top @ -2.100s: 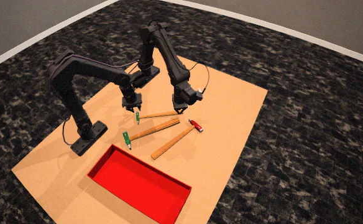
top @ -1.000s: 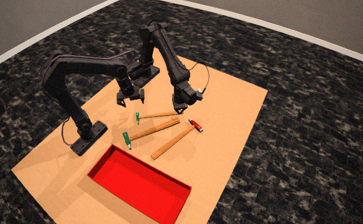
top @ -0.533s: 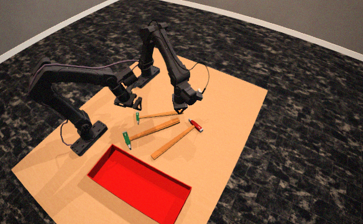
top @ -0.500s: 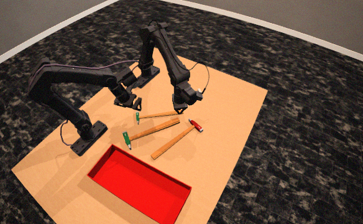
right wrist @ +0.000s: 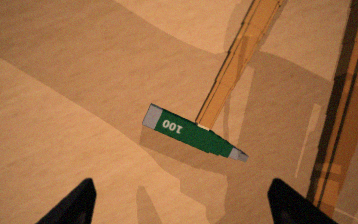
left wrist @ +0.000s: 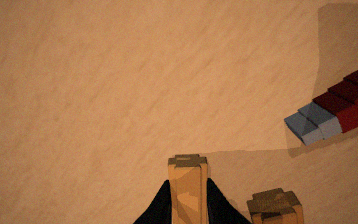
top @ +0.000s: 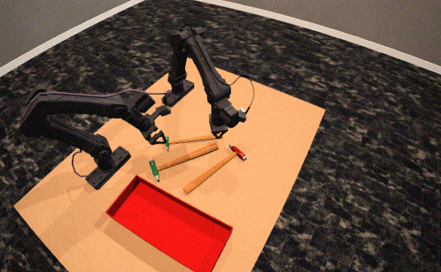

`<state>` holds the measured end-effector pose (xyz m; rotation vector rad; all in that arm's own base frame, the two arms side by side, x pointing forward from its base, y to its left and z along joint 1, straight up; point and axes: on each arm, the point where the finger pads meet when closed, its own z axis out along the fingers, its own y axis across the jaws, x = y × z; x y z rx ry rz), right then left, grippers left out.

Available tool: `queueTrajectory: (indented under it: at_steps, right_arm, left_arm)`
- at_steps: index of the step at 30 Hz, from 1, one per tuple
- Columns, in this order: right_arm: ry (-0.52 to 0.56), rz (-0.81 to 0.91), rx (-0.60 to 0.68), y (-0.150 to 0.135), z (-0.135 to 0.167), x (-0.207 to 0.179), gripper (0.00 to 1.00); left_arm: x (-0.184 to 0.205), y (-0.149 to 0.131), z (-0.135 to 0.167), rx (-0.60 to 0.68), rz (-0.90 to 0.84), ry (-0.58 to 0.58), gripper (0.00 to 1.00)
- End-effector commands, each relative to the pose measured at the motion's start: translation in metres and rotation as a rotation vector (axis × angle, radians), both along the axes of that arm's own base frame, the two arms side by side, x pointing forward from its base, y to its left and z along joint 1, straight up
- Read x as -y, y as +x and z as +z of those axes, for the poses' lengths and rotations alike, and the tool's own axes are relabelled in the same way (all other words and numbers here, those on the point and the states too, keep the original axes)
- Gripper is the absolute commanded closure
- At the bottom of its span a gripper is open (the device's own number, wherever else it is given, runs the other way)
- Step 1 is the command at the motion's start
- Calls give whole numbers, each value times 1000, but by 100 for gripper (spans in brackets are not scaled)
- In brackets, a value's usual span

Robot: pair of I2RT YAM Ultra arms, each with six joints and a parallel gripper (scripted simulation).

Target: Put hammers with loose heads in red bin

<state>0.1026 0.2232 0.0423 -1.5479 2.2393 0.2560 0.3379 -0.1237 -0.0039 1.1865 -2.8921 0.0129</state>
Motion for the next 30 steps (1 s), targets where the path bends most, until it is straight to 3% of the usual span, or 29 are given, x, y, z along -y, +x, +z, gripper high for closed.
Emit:
queueTrajectory:
  at_steps: [1, 11, 30]
  right_arm:
    - [87, -192, 20, 5, 3, -2, 0]
    - [206, -473, -3, 3, -6, 11, 0]
    - [186, -457, -10, -4, -12, 15, 0]
  left_arm:
    - [-3, 2, -3, 9, 1, 15, 83]
    - [-3, 2, -3, 9, 1, 15, 83]
    - [-1, 5, 2, 24, 1, 9, 83]
